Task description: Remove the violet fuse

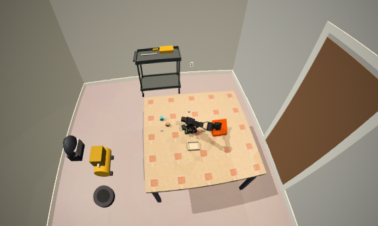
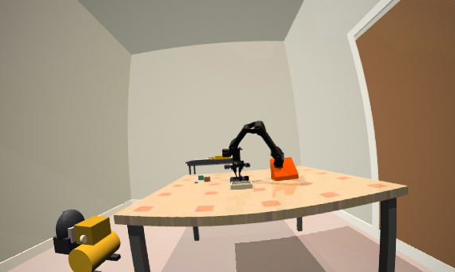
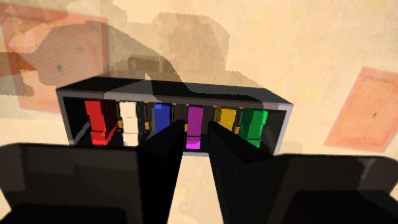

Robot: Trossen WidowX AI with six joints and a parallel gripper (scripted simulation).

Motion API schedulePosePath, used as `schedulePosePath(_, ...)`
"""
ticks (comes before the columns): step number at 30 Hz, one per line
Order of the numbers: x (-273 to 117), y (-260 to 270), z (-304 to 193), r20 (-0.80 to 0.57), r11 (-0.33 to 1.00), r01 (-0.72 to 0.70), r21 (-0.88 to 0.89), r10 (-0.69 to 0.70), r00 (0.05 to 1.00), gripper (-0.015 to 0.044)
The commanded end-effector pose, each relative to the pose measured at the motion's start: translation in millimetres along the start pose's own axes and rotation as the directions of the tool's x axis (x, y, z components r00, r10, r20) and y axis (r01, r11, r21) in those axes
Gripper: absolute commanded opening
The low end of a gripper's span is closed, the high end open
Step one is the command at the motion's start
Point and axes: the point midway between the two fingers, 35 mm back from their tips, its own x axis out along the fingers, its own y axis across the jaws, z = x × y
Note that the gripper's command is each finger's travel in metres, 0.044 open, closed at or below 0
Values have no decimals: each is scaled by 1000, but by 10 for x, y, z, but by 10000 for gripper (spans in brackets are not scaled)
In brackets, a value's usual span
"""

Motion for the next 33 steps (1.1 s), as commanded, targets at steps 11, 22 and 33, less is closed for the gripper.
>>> schedulePosePath(11,4,4,0,0,1000,-1,1,1,1000,27)
schedulePosePath(22,-13,3,0,0,1000,-1,1,1,1000,0)
schedulePosePath(33,-67,1,-2,0,1000,-1,2,1,1000,0)
